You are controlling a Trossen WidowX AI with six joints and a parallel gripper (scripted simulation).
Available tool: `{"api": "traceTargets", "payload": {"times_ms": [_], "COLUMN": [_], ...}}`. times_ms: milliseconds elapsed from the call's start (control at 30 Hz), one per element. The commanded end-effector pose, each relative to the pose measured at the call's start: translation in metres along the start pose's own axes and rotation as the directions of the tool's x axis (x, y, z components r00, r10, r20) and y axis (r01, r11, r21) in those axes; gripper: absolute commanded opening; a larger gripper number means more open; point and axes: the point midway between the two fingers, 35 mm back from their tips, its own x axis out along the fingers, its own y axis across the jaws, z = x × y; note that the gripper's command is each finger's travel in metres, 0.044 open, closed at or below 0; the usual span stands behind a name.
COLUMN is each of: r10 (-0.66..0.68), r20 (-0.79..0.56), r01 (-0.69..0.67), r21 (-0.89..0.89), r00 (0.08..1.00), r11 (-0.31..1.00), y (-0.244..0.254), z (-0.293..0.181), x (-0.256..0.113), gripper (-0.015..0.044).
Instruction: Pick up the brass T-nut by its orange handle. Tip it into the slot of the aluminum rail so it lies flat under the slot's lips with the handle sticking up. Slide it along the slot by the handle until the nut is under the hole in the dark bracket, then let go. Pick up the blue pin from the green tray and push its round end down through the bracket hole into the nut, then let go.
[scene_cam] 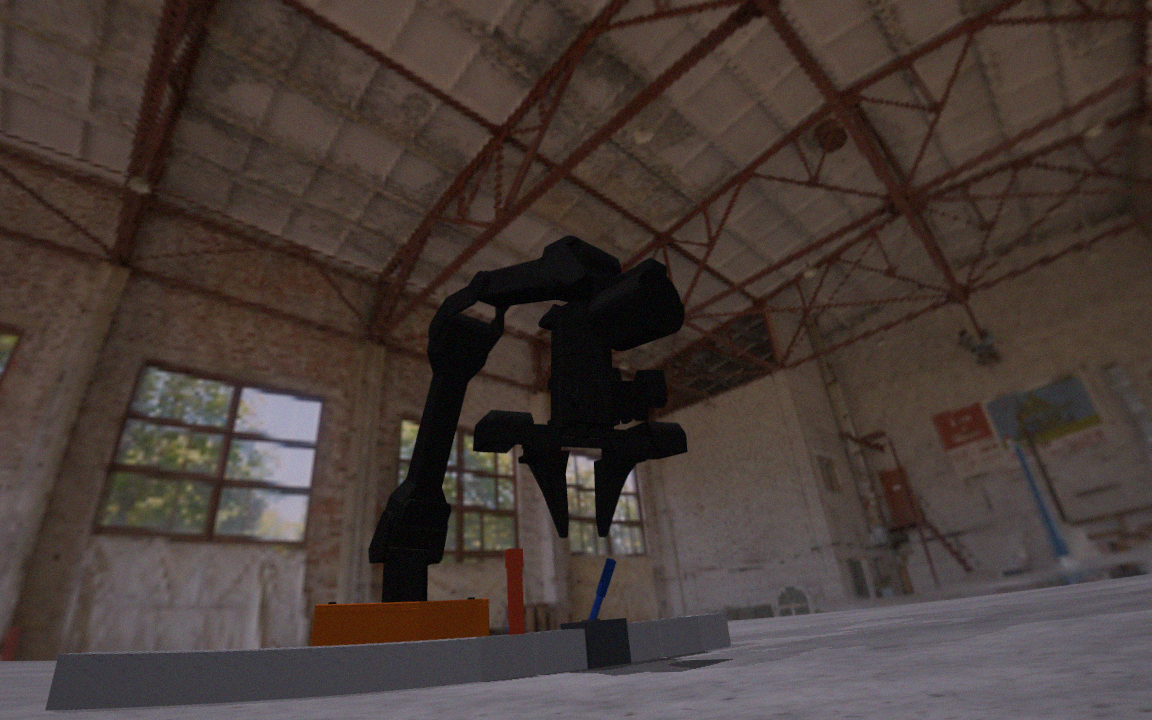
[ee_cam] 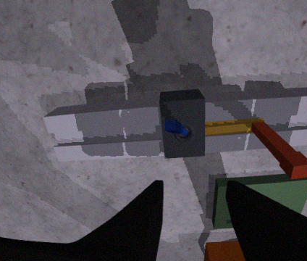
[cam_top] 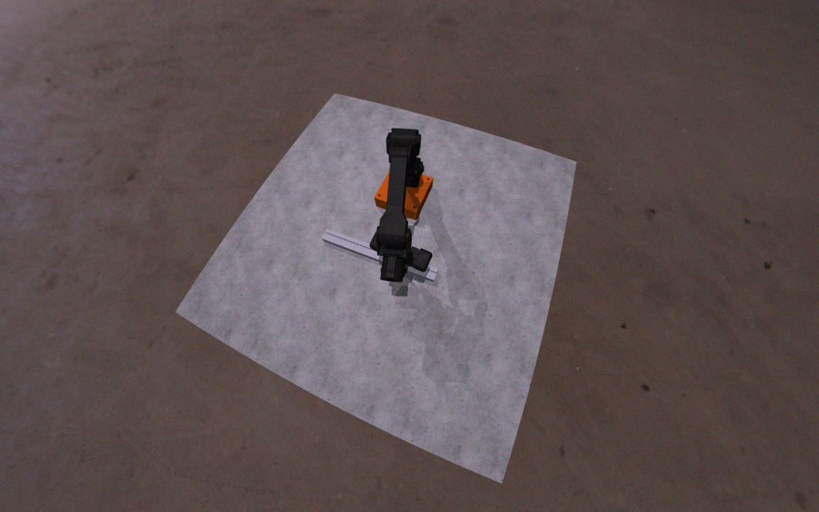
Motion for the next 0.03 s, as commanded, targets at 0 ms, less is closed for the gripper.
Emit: {"api": "traceTargets", "payload": {"times_ms": [0], "r10": [-0.001], "r20": [-0.003], "r01": [0.001], "r21": [-0.001], "r00": [1.0], "r11": [1.0], "y": [-0.0001], "z": [-0.0003], "x": [0.0001], "gripper": [0.016]}}
